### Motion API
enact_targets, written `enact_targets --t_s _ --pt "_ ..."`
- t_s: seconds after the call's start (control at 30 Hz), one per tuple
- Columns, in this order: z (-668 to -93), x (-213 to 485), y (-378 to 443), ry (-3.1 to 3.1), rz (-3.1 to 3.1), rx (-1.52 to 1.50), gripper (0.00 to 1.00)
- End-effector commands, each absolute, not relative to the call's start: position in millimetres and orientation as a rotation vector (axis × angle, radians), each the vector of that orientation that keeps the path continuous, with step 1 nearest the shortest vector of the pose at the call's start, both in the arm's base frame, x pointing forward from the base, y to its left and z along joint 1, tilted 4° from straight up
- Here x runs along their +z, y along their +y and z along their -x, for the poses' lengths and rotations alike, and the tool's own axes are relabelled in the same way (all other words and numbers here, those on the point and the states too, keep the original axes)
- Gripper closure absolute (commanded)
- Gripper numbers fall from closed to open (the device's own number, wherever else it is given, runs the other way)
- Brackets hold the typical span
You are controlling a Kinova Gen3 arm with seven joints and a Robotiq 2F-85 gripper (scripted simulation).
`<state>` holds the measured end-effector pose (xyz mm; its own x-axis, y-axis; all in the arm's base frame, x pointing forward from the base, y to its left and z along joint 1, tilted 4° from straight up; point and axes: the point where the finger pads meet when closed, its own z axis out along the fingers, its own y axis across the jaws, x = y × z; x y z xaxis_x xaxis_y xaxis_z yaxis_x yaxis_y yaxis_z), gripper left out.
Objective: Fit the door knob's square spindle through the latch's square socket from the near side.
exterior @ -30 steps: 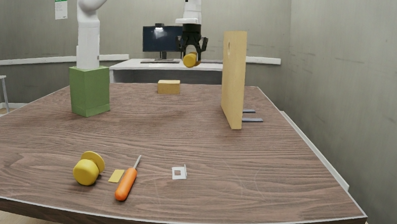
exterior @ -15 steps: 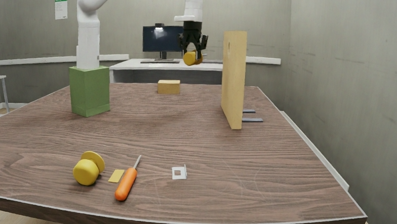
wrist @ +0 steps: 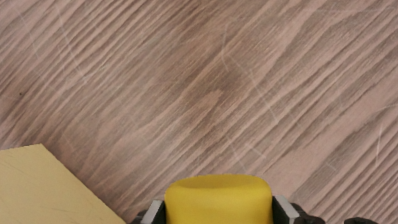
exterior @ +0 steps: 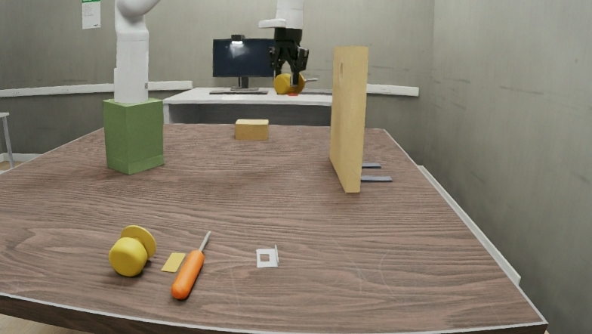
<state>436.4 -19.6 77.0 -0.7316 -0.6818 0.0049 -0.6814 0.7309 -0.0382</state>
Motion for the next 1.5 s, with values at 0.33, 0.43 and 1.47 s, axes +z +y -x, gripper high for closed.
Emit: enact_targets --t_s 0.33,0.43,1.47 --pt "-436.9 85.6 -27.3 2.999 0.911 -0.054 0.37" --pt "-436.8 86.9 -28.4 3.011 0.873 -0.052 0.37" --pt "-435.4 102.0 -41.0 3.114 0.420 -0.039 0.37"
